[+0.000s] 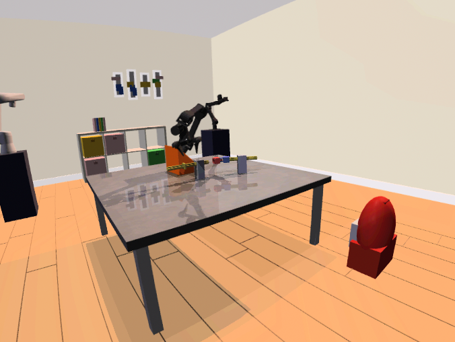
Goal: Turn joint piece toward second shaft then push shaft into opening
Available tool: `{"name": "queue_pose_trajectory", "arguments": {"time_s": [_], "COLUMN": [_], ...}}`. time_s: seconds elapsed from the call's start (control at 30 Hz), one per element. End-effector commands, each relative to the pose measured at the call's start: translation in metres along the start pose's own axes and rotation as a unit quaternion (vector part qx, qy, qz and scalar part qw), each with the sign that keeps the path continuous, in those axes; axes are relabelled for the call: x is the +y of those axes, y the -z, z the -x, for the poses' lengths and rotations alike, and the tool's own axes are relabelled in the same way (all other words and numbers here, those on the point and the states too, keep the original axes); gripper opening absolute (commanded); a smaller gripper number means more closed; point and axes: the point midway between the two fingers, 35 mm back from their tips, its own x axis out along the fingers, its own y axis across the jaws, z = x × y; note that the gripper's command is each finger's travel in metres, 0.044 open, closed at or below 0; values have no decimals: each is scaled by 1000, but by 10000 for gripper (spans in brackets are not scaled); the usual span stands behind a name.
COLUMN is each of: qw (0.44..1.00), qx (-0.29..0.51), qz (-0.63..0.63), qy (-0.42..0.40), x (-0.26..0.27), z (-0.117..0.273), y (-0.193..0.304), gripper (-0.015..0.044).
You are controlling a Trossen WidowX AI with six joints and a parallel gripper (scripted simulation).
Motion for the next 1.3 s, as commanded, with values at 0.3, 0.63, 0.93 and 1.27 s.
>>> {"name": "queue_pose_trajectory", "arguments": {"time_s": [0.3, 0.63, 0.93, 1.27], "qw": [972, 921, 918, 967], "qx": [-30, -37, -37, -50], "qz": [224, 372, 379, 225], "qy": [57, 107, 110, 104], "x": [-49, -85, -88, -90], "z": [14, 27, 27, 12], "y": [-46, -76, -78, -82], "gripper": [440, 440, 440, 440]}}
